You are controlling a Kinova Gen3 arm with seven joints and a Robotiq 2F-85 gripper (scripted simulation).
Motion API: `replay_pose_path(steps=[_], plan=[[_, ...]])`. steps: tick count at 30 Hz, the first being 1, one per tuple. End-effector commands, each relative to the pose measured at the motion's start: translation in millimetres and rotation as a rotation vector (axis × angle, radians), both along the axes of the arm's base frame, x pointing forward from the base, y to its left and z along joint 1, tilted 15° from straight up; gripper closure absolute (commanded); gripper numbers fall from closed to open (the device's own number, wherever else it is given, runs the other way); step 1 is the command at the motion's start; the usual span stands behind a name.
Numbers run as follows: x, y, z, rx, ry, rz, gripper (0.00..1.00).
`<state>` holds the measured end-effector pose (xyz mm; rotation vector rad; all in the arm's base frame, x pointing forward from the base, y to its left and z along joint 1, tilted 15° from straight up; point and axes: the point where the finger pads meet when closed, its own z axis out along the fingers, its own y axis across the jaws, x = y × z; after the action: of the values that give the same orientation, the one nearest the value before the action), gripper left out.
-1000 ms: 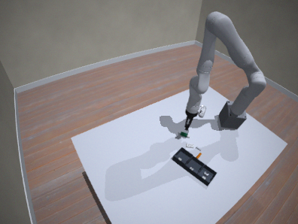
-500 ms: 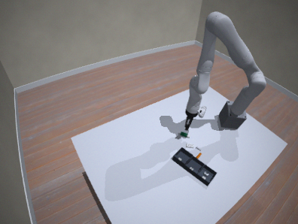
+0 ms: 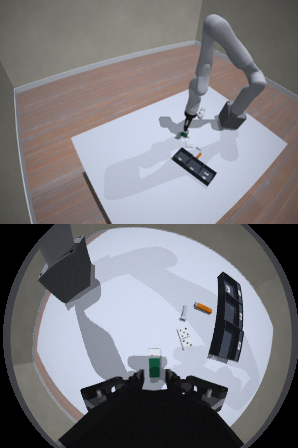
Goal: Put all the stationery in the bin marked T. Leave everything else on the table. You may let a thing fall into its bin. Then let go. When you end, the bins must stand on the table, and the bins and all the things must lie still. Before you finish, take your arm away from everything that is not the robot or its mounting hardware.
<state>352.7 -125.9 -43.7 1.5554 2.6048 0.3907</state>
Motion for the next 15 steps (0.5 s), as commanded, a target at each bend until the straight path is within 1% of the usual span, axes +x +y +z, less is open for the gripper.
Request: replay_pose_path(steps=[1, 9, 15], plan=[[-1.4, 10, -14.1, 0.009, 0.012, 0.011, 0.62], [2.1, 20, -44.6, 0.009, 0.012, 0.011, 0.62], [2.4, 20, -45.6, 0.009, 0.012, 0.011, 0.62]])
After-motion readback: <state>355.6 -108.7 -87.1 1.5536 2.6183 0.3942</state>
